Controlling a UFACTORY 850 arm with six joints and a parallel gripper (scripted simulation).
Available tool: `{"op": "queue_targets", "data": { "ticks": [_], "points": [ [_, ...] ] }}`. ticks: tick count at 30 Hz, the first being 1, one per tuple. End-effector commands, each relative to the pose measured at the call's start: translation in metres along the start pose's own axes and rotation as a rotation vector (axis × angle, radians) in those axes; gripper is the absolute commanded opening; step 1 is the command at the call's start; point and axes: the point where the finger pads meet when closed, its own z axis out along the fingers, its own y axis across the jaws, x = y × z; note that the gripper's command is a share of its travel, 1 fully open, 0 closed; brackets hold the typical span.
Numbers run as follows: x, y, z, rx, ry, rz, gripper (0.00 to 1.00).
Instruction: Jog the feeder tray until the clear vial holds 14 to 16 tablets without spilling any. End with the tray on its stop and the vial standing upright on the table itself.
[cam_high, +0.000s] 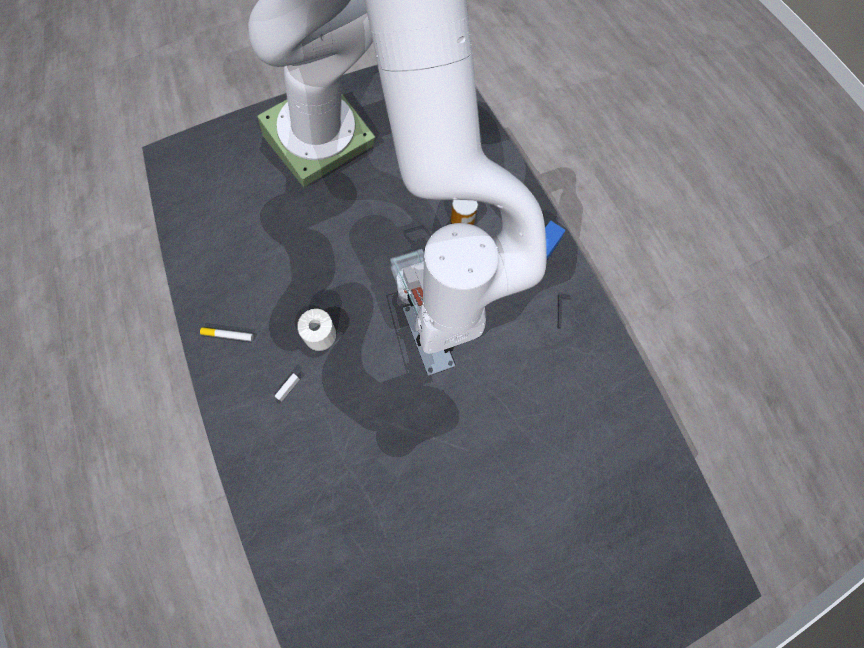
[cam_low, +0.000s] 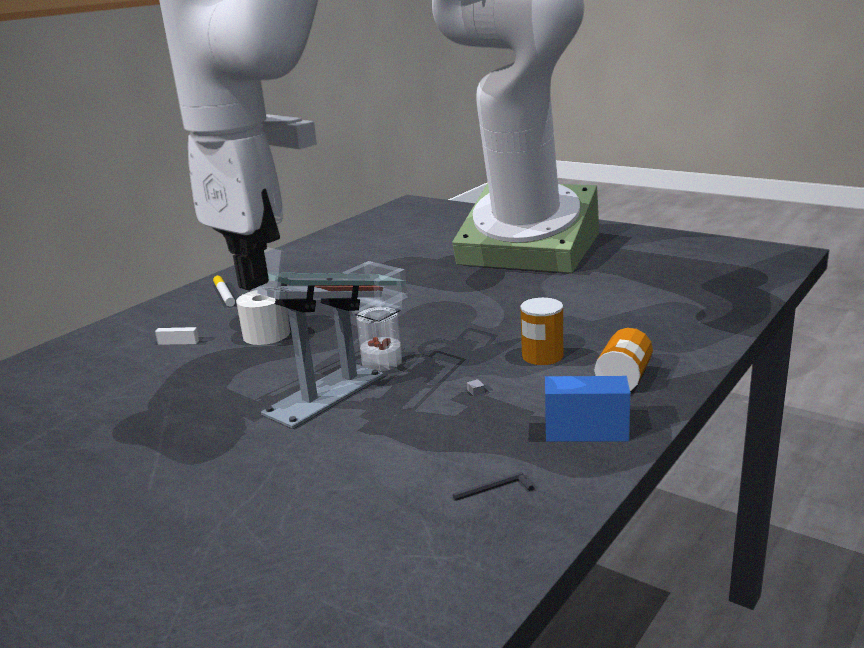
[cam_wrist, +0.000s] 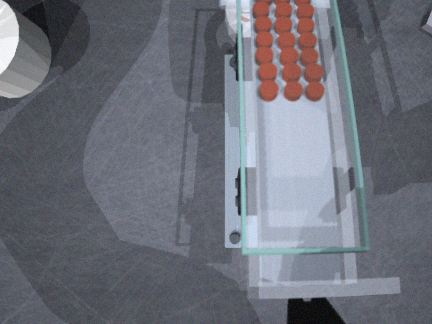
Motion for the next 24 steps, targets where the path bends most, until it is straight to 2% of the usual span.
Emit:
{"op": "queue_targets", "data": {
  "ticks": [1,3,24],
  "points": [
    [-0.0172,0.0001,-0.0067,0.000,-0.005,0.000,0.00],
    [-0.0229,0.0001,-0.0088,0.000,-0.005,0.000,0.00],
    [-0.0229,0.0001,-0.0088,0.000,-0.005,0.000,0.00]
  ]
}}
